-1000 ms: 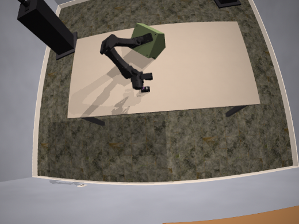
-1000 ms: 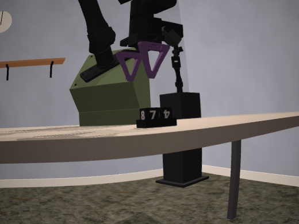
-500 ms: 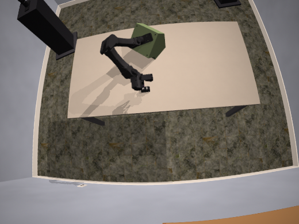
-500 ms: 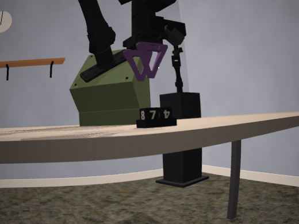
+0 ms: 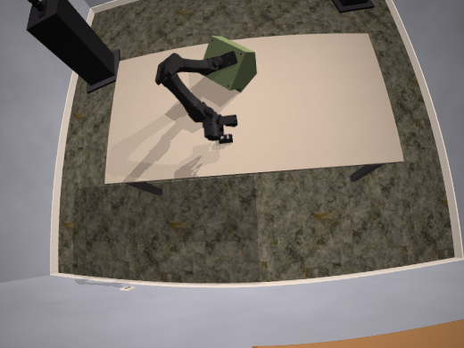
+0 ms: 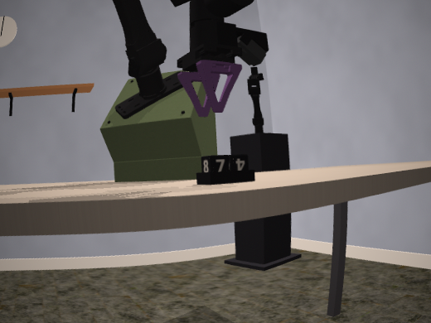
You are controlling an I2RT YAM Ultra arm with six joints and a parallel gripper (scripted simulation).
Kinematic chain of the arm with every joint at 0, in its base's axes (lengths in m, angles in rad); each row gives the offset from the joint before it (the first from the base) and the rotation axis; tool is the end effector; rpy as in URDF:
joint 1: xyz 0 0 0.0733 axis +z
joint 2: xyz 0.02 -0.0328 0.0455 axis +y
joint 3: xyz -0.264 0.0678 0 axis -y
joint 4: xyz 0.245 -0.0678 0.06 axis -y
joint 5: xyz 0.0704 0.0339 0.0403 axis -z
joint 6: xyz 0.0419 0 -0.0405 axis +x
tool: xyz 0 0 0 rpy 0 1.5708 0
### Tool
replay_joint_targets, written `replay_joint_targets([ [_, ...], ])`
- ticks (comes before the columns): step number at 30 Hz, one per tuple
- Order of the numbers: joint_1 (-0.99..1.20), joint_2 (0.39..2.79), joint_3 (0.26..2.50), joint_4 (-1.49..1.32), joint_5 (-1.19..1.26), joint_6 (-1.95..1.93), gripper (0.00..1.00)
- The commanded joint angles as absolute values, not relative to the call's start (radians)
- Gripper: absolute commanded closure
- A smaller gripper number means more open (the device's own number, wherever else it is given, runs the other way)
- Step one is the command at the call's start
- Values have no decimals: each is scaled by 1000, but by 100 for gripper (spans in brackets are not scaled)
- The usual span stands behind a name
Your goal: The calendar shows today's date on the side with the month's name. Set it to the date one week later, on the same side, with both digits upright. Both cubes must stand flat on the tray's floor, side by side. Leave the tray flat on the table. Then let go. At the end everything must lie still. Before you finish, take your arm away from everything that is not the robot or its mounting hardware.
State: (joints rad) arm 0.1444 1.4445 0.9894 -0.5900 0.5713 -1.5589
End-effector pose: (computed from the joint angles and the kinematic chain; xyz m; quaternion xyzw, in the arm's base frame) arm 0.2861 0.0198 0.2354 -0.6489 0.6654 -0.3688 0.0127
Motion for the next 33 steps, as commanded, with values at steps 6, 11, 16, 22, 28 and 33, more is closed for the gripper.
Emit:
replay_joint_targets([
  [6,151,1438,993,-588,563,-1559,55],
  [11,150,1439,992,-585,562,-1561,55],
  [16,147,1441,991,-580,561,-1563,55],
  [22,138,1451,985,-560,556,-1572,55],
  [28,125,1467,977,-528,549,-1586,55],
  [33,116,1477,972,-509,544,-1594,55],
])
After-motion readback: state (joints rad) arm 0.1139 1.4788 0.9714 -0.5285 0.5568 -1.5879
